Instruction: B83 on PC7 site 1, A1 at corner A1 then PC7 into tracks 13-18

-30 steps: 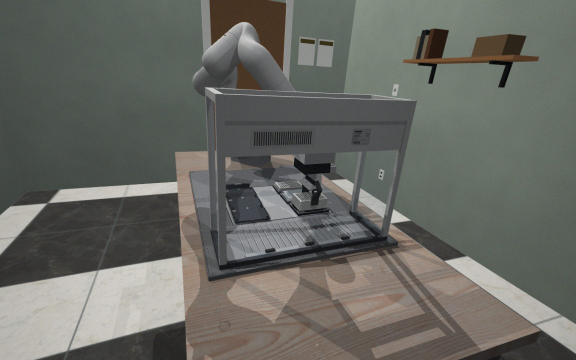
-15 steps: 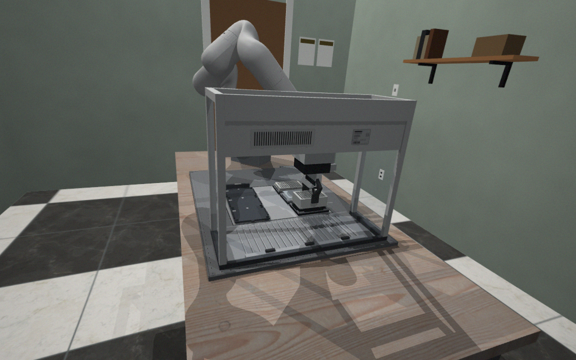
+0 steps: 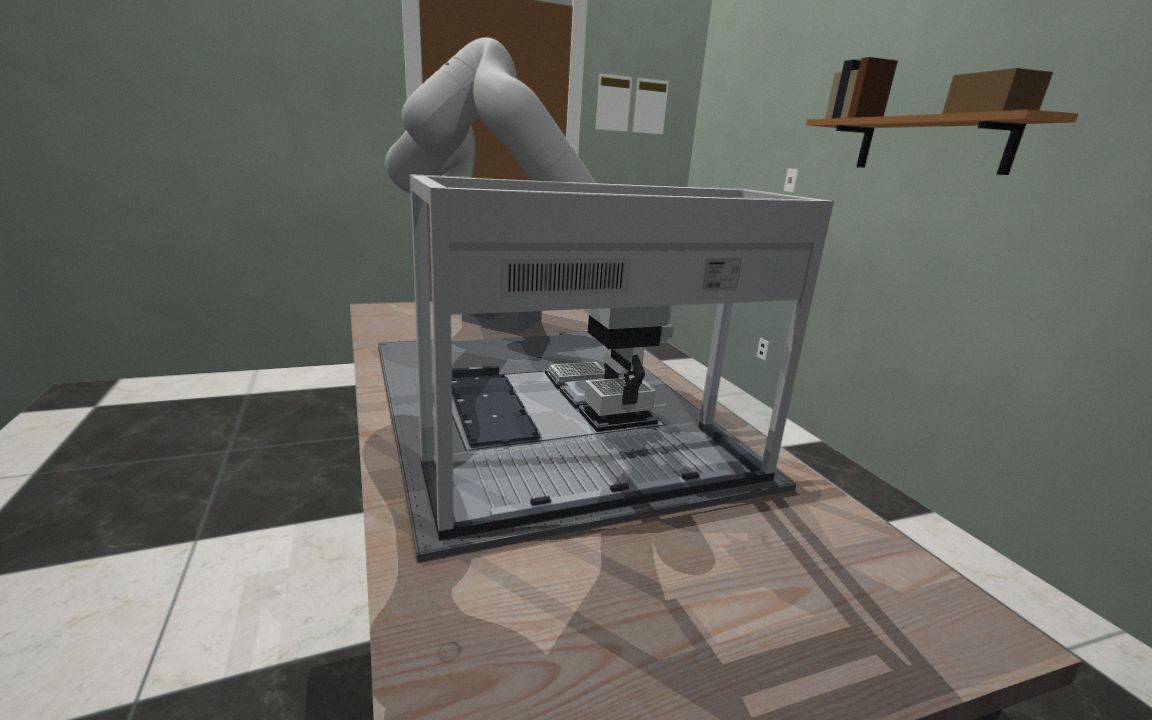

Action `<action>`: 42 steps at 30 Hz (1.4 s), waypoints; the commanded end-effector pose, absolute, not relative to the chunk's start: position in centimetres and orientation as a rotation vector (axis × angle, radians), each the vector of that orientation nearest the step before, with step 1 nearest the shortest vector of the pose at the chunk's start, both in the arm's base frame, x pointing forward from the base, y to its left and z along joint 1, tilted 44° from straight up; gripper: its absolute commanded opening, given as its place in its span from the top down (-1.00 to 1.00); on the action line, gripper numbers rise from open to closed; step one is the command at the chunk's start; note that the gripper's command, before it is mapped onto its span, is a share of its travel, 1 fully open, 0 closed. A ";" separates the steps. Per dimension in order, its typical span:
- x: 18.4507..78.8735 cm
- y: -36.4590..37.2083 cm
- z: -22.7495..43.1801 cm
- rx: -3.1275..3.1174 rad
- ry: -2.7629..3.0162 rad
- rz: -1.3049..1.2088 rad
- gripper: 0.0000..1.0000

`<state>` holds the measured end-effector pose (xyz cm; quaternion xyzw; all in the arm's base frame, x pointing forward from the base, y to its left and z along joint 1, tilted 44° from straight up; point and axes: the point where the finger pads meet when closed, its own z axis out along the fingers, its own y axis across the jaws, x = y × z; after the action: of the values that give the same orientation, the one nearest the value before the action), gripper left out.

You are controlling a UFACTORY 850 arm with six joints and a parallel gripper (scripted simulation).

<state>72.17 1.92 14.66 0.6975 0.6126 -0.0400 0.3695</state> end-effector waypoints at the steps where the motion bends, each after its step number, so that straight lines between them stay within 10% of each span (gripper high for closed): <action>1: 72.0 2.3 15.1 1.789 1.572 -0.100 1.00; 42: 69.6 5.8 19.6 1.789 1.572 -0.100 1.00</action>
<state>69.74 5.40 19.13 0.6975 0.6126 -0.0397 0.3696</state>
